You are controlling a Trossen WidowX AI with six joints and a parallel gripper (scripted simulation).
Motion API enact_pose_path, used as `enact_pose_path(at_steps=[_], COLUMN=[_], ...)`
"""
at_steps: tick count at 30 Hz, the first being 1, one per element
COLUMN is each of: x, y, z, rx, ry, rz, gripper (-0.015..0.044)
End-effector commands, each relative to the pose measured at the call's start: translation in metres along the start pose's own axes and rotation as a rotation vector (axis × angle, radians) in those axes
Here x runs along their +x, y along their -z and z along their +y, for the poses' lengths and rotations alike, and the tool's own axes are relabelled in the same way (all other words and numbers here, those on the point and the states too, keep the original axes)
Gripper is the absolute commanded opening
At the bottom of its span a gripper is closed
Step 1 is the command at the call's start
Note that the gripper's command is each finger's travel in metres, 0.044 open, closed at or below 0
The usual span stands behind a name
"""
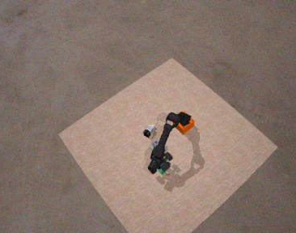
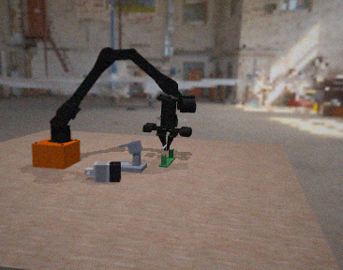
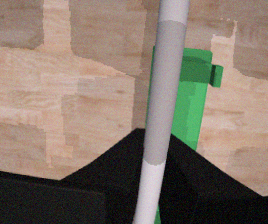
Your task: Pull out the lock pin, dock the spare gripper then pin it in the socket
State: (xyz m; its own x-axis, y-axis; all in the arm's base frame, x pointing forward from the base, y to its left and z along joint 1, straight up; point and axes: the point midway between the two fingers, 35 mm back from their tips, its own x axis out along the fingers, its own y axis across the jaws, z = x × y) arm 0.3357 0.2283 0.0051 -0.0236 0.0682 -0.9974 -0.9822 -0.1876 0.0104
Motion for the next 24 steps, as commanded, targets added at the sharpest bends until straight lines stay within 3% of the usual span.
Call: enact_pose_path(at_steps=[1,10,24], x=[-0.008,-0.002,-0.015], y=[-0.001,0.002,0.044], z=[-0.001,0.000,-0.010], rx=[0.000,0.000,-0.009], ry=[0.005,-0.002,-0.002], rz=[-0.002,0.001,0.005], gripper=[0.0000,0.0000,0.0000])
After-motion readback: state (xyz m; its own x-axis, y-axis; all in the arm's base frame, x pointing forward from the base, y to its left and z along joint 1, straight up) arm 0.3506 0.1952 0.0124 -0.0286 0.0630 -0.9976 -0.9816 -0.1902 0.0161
